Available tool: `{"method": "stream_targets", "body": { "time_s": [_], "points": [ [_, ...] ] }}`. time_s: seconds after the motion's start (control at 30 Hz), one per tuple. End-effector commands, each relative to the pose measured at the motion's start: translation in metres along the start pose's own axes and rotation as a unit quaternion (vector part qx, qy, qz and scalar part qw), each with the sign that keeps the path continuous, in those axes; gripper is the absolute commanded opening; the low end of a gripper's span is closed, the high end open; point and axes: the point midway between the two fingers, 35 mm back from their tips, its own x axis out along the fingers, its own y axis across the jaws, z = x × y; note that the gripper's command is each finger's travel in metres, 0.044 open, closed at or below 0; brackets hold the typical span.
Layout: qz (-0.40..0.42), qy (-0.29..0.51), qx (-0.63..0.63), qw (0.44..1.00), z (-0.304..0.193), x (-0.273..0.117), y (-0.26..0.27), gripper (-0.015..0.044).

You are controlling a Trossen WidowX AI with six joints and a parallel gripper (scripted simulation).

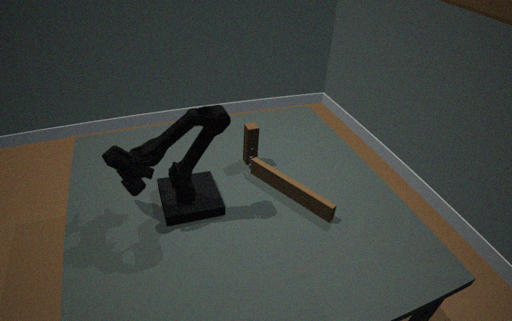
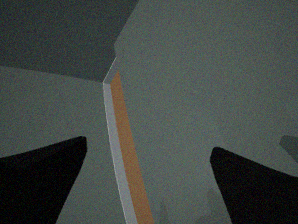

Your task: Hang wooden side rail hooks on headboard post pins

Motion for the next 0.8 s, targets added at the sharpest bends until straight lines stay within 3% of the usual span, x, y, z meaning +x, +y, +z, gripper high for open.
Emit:
{"method": "stream_targets", "body": {
  "time_s": [0.0,0.43,0.57,0.77],
  "points": [
    [0.0,0.0,0.0,1.0,0.0,-0.001,0.002,0.0426],
    [0.002,-0.005,0.001,1.0,0.022,-0.066,0.111,0.044],
    [0.013,0.011,0.002,1.0,0.012,-0.063,0.106,0.044],
    [0.034,0.109,-0.089,0.99,-0.035,-0.087,0.091,0.044]
  ]
}}
